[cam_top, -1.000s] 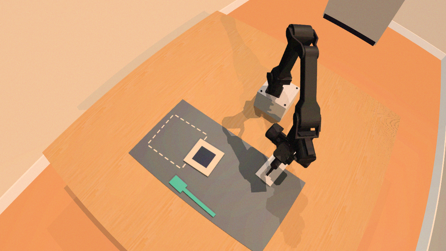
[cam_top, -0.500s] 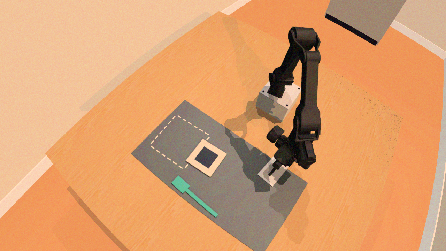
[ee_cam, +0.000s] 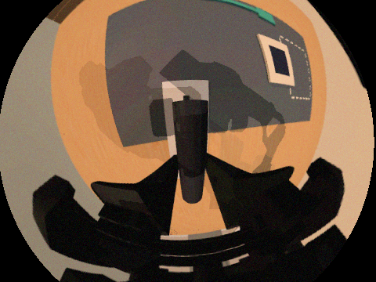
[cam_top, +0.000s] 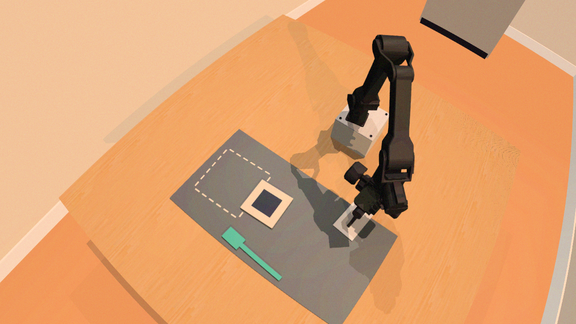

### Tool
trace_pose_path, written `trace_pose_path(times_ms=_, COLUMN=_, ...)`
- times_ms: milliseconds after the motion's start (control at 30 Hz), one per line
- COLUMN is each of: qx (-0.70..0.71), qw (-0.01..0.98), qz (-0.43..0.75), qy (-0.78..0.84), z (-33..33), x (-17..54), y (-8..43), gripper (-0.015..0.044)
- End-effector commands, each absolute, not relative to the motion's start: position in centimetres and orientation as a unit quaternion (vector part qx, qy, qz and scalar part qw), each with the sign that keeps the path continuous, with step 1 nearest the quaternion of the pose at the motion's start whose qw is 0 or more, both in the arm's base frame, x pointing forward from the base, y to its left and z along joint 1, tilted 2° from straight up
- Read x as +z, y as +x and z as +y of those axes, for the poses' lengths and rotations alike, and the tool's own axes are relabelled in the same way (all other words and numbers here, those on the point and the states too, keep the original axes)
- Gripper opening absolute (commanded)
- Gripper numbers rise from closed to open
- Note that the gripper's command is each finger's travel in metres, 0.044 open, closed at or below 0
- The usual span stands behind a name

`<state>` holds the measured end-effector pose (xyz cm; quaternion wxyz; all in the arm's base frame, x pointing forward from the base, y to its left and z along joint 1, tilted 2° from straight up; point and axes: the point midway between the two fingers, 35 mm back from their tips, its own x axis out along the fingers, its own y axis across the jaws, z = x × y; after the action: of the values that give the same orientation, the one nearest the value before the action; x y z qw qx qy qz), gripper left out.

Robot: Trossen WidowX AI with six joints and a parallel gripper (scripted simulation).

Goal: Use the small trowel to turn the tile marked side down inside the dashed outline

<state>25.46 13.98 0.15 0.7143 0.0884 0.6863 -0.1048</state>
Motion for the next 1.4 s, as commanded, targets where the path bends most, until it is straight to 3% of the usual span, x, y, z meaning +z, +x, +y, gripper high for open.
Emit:
trace_pose_path(times_ms=0, qx=-0.104, qw=0.714, qz=0.687, qy=0.088, z=14.02, x=0.02, y=25.45, gripper=0.0130)
trace_pose_path(times_ms=233, qx=-0.089, qw=0.716, qz=0.689, qy=0.073, z=14.02, x=0.02, y=25.45, gripper=0.0130)
trace_pose_path(times_ms=1367, qx=0.251, qw=0.663, qz=0.648, qy=-0.278, z=14.03, x=0.02, y=25.45, gripper=0.0130)
